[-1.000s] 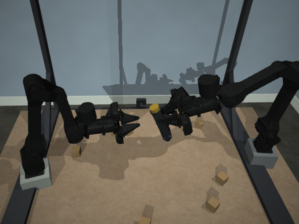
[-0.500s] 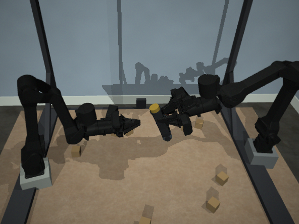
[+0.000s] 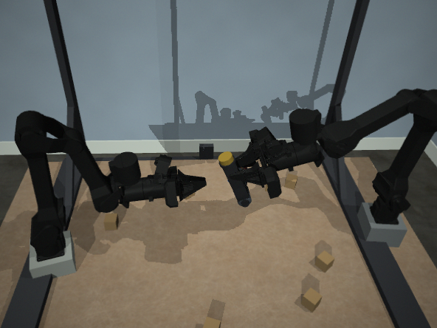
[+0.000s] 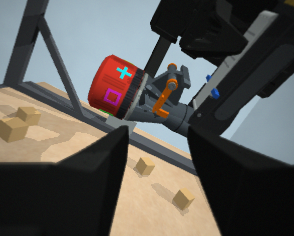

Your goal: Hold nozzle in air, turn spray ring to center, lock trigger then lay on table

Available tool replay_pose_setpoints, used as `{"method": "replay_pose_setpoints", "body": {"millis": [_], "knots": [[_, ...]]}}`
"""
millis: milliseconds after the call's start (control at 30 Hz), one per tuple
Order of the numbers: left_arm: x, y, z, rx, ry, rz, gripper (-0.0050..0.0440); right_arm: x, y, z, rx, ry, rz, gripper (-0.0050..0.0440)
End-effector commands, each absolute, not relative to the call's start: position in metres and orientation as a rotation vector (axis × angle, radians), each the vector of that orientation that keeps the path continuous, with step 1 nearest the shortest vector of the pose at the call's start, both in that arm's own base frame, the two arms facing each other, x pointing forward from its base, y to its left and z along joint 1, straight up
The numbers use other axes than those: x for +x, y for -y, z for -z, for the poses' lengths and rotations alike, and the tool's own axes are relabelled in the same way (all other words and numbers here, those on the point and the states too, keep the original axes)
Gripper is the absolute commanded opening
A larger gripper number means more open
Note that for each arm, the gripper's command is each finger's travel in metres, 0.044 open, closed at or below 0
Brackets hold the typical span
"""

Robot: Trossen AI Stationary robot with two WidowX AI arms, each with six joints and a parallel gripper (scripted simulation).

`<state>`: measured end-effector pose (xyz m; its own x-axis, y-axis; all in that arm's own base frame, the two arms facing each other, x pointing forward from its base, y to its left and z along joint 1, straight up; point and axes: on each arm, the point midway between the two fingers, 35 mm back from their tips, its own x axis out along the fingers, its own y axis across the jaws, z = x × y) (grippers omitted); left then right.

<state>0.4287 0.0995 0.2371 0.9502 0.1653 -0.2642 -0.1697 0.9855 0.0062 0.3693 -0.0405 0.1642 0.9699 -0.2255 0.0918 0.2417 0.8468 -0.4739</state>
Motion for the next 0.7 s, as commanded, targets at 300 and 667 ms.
{"method": "replay_pose_setpoints", "body": {"millis": [300, 667], "knots": [[0.429, -0.100, -0.253, -0.014, -0.225, -0.173, 0.0165, 0.365, 0.055, -0.180, -0.049, 0.100, 0.223, 0.0180], [0.429, -0.100, -0.253, -0.014, -0.225, -0.173, 0.0165, 0.368, 0.055, -0.180, -0.047, 0.104, 0.225, 0.0180]]}}
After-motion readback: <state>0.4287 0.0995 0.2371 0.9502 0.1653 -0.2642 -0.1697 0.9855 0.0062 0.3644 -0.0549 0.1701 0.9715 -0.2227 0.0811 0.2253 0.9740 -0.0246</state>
